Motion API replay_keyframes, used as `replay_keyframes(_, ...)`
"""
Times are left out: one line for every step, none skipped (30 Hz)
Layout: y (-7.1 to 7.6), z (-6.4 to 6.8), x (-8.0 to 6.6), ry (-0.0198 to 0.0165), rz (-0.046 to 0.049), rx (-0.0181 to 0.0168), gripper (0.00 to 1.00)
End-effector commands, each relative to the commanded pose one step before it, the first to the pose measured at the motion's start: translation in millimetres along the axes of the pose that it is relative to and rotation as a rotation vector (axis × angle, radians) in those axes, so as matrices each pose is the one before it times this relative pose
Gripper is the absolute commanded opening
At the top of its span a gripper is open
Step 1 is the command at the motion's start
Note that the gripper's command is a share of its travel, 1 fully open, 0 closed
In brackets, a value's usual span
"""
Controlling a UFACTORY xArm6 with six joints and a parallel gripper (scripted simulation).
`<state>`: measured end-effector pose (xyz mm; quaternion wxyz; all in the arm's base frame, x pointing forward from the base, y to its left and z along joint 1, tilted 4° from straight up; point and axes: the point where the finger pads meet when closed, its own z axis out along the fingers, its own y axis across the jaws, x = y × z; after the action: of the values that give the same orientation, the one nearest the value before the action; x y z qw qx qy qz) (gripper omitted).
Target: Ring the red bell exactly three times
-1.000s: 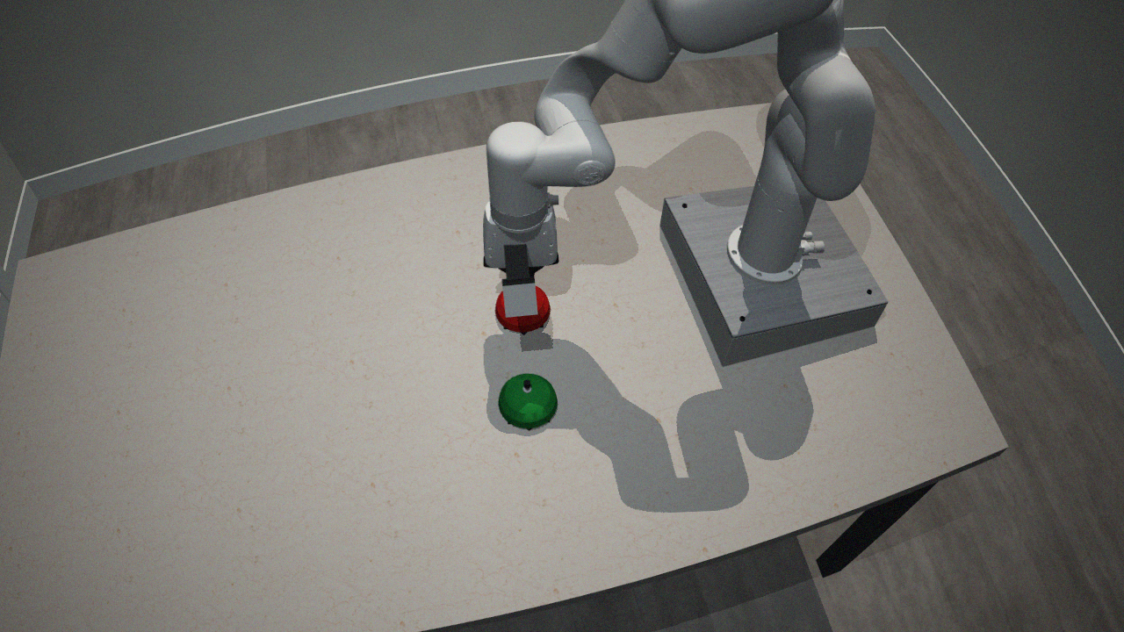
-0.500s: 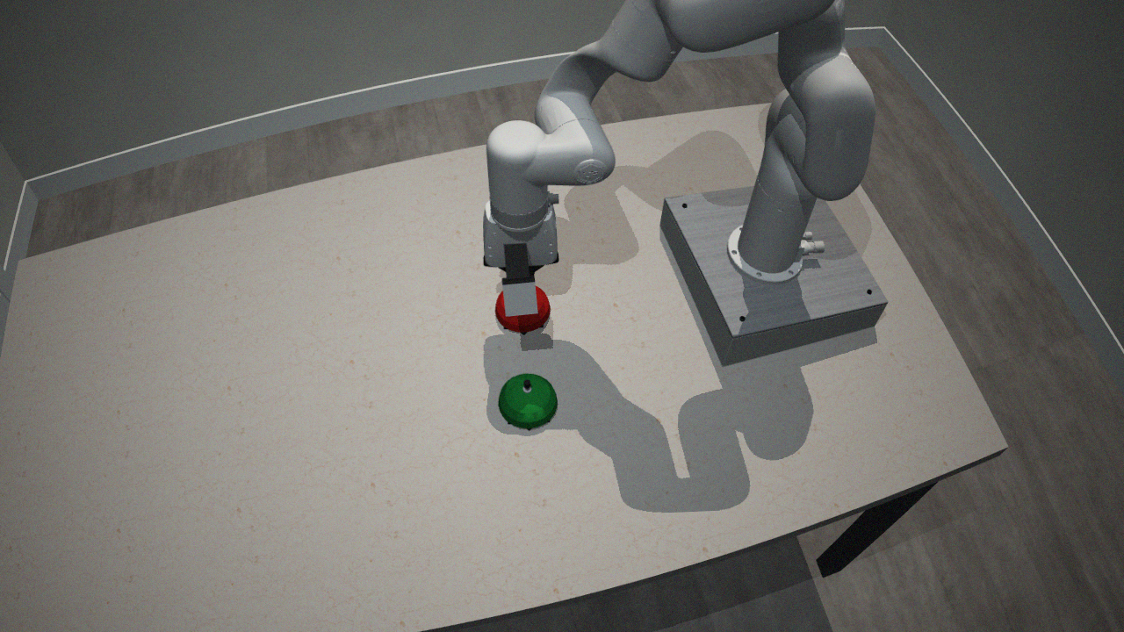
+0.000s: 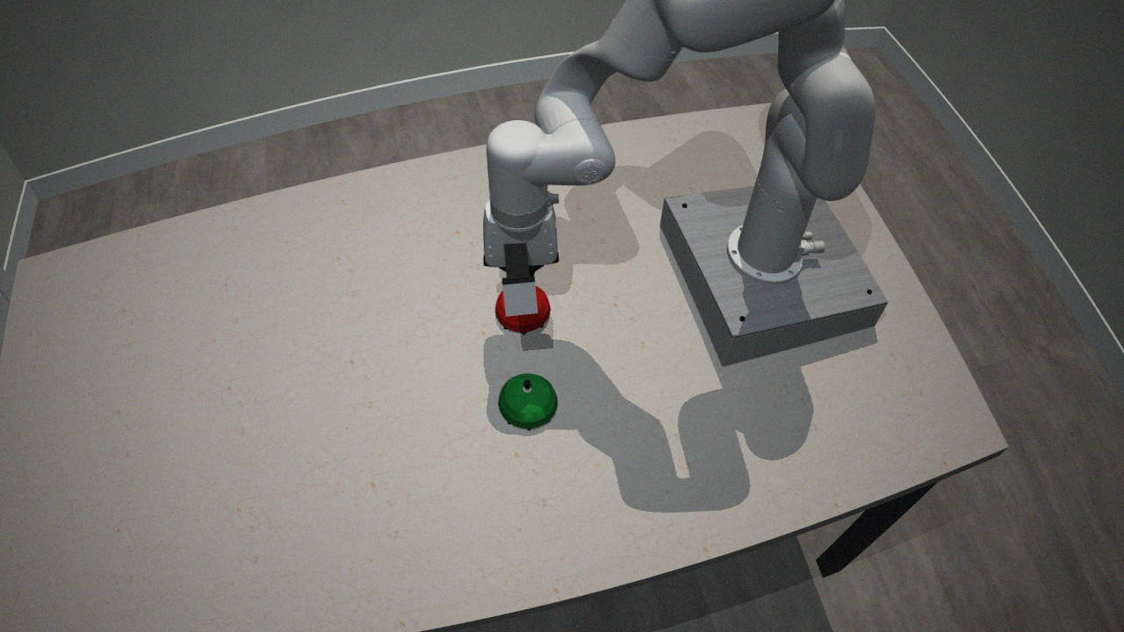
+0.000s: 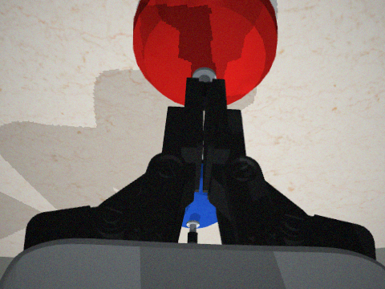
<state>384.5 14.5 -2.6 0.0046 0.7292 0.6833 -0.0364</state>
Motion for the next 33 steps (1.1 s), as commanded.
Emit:
replay_keyframes(1.59,-1.28,0.18,0.00057,0.00010,-0.00414,0.00)
replay_keyframes(0.00,0.00,0.00,0.00000,0.00000,0.00000,0.00)
replay_keyframes(0.00,0.00,0.00,0.00000,0.00000,0.00000,0.00)
replay_keyframes(0.00,0.00,0.00,0.00000,0.00000,0.00000,0.00)
replay_keyframes(0.00,-0.02,0.00,0.00000,0.00000,0.00000,0.00)
replay_keyframes(0.00,-0.11,0.00,0.00000,0.00000,0.00000,0.00)
replay_keyframes(0.01,-0.25,0.00,0.00000,0.00000,0.00000,0.00)
replay_keyframes(0.01,-0.42,0.00,0.00000,0.00000,0.00000,0.00)
replay_keyframes(0.02,-0.57,0.00,0.00000,0.00000,0.00000,0.00)
replay_keyframes(0.02,-0.70,0.00,0.00001,0.00000,0.00000,0.00)
replay_keyframes(0.02,-0.78,0.00,0.00001,0.00000,0.00000,0.00)
replay_keyframes(0.02,-0.81,0.00,0.00000,0.00000,0.00000,0.00)
replay_keyframes(0.03,-0.78,0.00,0.00000,0.00000,0.00000,0.00)
replay_keyframes(0.02,-0.70,0.00,0.00000,0.00000,0.00000,0.00)
replay_keyframes(0.02,-0.57,0.00,0.00000,0.00000,0.00000,0.00)
replay_keyframes(0.01,-0.41,0.00,0.00000,0.00000,0.00000,0.00)
replay_keyframes(0.00,0.00,0.00,0.00000,0.00000,0.00000,0.00)
replay_keyframes(0.00,0.00,0.00,0.00000,0.00000,0.00000,0.00)
replay_keyframes(0.01,-0.25,0.00,0.00000,0.00000,0.00000,0.00)
replay_keyframes(0.00,-0.11,0.00,0.00000,0.00000,0.00000,0.00)
replay_keyframes(0.00,-0.02,0.00,0.00000,0.00000,0.00000,0.00)
replay_keyframes(0.00,0.00,0.00,0.00000,0.00000,0.00000,0.00)
replay_keyframes(0.00,0.00,0.00,0.00000,0.00000,0.00000,0.00)
replay_keyframes(0.00,0.00,0.00,0.00000,0.00000,0.00000,0.00)
replay_keyframes(0.00,0.00,0.00,0.00000,0.00000,0.00000,0.00)
replay_keyframes(0.00,0.00,0.00,0.00000,0.00000,0.00000,0.00)
replay_keyframes(0.00,0.00,0.00,0.00000,0.00000,0.00000,0.00)
replay_keyframes(0.00,0.00,0.00,0.00000,0.00000,0.00000,0.00)
replay_keyframes(0.00,0.00,0.00,0.00000,0.00000,0.00000,0.00)
replay_keyframes(0.00,0.00,0.00,0.00000,0.00000,0.00000,0.00)
replay_keyframes(0.00,0.00,0.00,0.00000,0.00000,0.00000,0.00)
replay_keyframes(0.00,0.00,0.00,0.00000,0.00000,0.00000,0.00)
replay_keyframes(0.00,0.00,0.00,0.00000,0.00000,0.00000,0.00)
